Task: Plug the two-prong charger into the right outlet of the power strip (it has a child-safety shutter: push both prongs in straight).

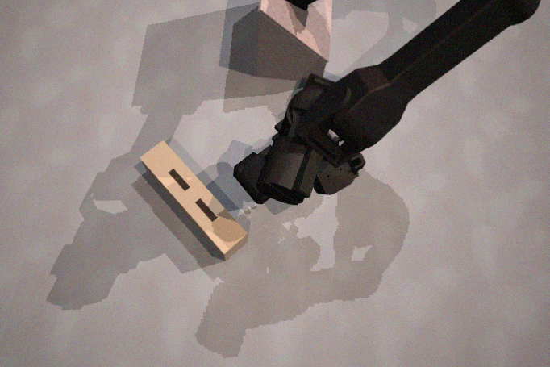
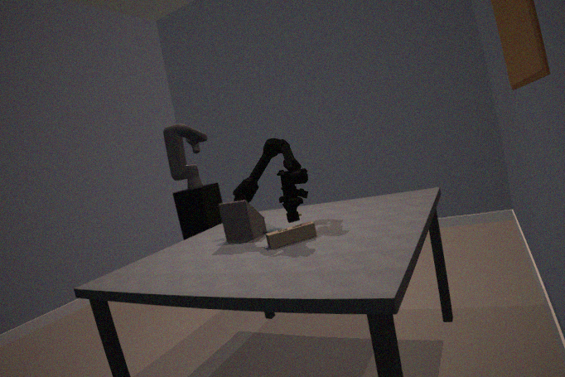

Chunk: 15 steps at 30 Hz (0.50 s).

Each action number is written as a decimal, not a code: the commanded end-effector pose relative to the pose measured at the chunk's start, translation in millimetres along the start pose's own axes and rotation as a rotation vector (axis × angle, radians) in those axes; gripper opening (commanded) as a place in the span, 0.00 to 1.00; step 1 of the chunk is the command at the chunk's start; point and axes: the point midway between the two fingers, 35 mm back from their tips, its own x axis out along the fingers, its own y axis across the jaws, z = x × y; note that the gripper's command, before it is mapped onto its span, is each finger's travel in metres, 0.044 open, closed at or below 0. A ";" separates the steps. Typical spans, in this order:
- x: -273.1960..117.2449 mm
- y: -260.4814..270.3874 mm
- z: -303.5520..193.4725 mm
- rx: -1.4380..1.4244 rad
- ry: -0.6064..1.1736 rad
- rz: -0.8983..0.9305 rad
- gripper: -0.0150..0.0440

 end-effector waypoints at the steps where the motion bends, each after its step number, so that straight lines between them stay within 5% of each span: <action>1: 2.7 -2.9 -6.1 0.069 0.002 0.004 0.25; 15: 10.8 -10.5 -21.9 0.326 -0.002 0.016 0.25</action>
